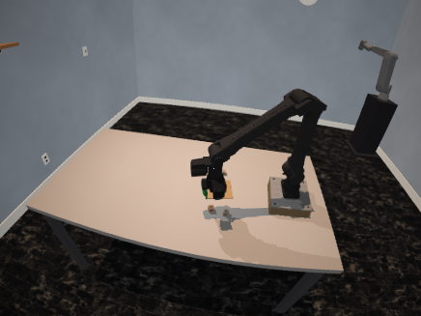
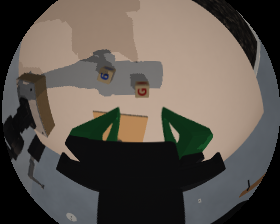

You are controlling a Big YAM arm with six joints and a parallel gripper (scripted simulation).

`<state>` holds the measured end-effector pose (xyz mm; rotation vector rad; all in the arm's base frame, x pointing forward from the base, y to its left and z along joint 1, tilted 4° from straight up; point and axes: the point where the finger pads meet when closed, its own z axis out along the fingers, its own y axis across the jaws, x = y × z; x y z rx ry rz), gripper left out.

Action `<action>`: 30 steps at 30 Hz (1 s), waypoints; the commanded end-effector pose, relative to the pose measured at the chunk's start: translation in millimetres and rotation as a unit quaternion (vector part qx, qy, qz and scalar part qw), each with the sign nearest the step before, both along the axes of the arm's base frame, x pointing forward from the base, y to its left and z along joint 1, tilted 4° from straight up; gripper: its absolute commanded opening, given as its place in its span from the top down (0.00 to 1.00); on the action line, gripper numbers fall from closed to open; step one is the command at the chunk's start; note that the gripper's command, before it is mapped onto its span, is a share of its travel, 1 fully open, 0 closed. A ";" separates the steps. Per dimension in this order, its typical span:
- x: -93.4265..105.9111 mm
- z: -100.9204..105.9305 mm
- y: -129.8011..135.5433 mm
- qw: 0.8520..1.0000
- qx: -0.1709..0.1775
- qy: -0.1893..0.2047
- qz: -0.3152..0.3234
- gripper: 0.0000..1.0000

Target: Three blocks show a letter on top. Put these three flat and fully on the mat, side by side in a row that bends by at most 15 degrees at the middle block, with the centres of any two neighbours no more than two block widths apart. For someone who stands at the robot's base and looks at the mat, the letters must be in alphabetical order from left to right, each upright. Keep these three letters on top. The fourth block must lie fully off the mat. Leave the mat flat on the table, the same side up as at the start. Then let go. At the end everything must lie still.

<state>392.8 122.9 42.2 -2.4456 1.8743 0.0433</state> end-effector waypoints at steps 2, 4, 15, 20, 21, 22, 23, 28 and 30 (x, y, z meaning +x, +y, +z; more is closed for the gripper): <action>5.7 -4.2 1.1 1.000 0.004 -0.006 0.006 0.42; 4.8 -6.4 1.3 1.000 0.004 -0.005 0.009 0.42; 4.4 -20.6 4.8 1.000 0.004 -0.005 0.008 0.42; 5.3 -24.8 6.3 1.000 0.004 -0.006 0.008 0.42; 4.2 -27.1 6.4 1.000 0.004 -0.005 0.008 0.42; 4.2 -28.7 6.8 1.000 0.004 -0.005 0.008 0.42; 4.1 -30.3 7.2 1.000 0.004 -0.005 0.008 0.42; 4.5 -38.1 7.3 1.000 0.004 -0.004 0.006 0.42; 4.5 -40.9 7.5 1.000 0.004 -0.004 0.005 0.42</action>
